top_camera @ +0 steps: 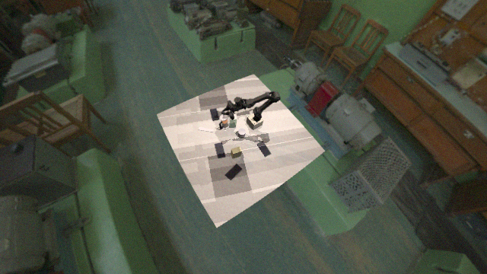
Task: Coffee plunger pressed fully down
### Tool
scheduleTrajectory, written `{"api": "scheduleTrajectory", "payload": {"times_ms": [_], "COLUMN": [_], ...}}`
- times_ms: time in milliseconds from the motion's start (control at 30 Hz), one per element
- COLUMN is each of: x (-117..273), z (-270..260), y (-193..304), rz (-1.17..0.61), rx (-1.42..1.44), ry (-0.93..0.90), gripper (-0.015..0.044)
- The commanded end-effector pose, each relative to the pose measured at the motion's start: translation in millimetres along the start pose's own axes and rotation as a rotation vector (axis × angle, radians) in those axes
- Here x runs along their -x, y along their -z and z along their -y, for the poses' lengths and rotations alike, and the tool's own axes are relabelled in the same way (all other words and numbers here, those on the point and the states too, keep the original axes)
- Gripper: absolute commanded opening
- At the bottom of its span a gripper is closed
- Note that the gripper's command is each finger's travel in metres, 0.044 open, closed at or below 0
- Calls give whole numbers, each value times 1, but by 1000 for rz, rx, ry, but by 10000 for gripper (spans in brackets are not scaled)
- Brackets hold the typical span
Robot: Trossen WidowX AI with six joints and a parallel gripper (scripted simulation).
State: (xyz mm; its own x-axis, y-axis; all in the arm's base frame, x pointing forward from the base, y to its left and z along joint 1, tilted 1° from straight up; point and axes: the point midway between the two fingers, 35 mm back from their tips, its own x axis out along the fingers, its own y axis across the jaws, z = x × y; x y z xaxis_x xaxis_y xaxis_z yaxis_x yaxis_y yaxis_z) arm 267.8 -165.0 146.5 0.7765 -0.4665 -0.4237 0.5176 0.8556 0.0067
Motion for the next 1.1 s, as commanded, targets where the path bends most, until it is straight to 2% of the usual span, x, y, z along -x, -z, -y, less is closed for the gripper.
{"api": "scheduleTrajectory", "payload": {"times_ms": [0,1067], "x": [-8,-30], "z": [0,-1], "y": [30,32], "rz": [-74,-73], "rx": [-6,-7], "ry": [3,3], "gripper": [125,125]}}
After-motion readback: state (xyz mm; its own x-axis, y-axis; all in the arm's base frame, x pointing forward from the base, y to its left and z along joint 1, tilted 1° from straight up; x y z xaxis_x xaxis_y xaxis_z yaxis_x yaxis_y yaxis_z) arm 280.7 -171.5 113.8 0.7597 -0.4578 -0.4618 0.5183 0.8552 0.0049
